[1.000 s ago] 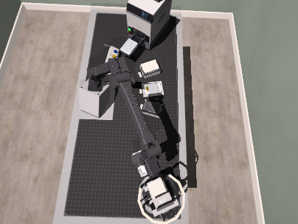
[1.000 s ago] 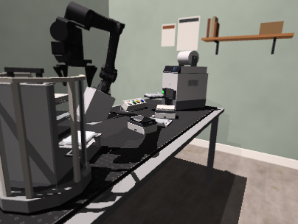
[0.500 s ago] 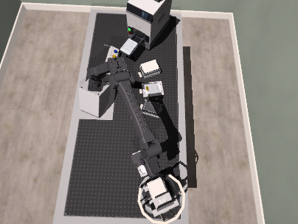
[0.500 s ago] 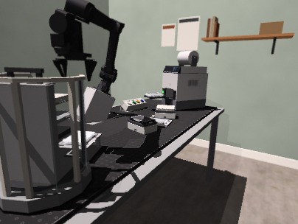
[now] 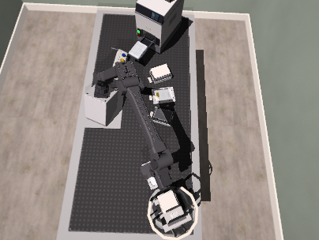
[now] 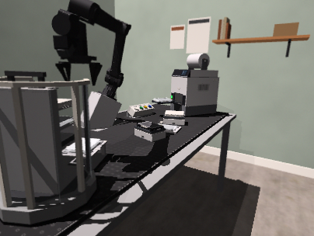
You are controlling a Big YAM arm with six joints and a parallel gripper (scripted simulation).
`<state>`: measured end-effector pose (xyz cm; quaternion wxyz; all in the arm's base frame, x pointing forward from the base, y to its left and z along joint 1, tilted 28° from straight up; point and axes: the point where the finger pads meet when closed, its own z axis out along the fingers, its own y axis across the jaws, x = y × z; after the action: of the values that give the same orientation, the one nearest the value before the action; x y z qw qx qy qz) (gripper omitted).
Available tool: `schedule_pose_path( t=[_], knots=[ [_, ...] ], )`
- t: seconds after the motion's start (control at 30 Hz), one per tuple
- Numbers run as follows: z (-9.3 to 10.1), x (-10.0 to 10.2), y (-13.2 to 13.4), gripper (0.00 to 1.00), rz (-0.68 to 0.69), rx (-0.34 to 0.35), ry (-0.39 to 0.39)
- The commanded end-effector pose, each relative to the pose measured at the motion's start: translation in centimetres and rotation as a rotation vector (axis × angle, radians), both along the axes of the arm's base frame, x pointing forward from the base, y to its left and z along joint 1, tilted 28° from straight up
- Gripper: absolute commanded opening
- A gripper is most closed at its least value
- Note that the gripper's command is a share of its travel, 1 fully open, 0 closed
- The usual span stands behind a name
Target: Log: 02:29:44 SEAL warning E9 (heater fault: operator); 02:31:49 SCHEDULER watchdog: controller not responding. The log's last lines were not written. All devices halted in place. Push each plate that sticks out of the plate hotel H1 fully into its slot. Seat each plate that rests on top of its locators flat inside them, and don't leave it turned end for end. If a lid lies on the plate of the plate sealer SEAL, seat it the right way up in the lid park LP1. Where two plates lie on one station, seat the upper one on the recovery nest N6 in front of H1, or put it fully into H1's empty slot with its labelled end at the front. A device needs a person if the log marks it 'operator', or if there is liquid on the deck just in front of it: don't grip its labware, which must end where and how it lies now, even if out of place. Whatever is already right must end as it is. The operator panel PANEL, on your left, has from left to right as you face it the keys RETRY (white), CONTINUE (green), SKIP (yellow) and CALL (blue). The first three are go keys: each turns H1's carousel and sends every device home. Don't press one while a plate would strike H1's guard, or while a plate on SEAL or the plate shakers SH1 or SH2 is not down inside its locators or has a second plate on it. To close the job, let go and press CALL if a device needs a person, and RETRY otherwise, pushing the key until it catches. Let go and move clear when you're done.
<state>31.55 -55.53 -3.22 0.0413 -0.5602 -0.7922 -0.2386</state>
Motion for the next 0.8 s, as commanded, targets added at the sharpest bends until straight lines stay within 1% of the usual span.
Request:
schedule_pose_path(
  t=[0.0,0.5,0.53,0.57,0.73,0.77],
  knots=[
    [4.3,-0.5,-3.0,1.00,-0.014,-0.083,-0.039],
    [4.3,-0.5,-3.0,1.00,-0.014,-0.083,-0.039],
    [3.9,0.4,-1.8,1.00,0.032,-0.075,-0.048],
    [2.8,1.3,0.0,1.00,0.081,-0.056,-0.053],
    [3.5,2.3,1.1,1.00,0.229,-0.098,-0.125],
    [3.5,2.3,1.1,1.00,0.229,-0.098,-0.125]
  ],
)
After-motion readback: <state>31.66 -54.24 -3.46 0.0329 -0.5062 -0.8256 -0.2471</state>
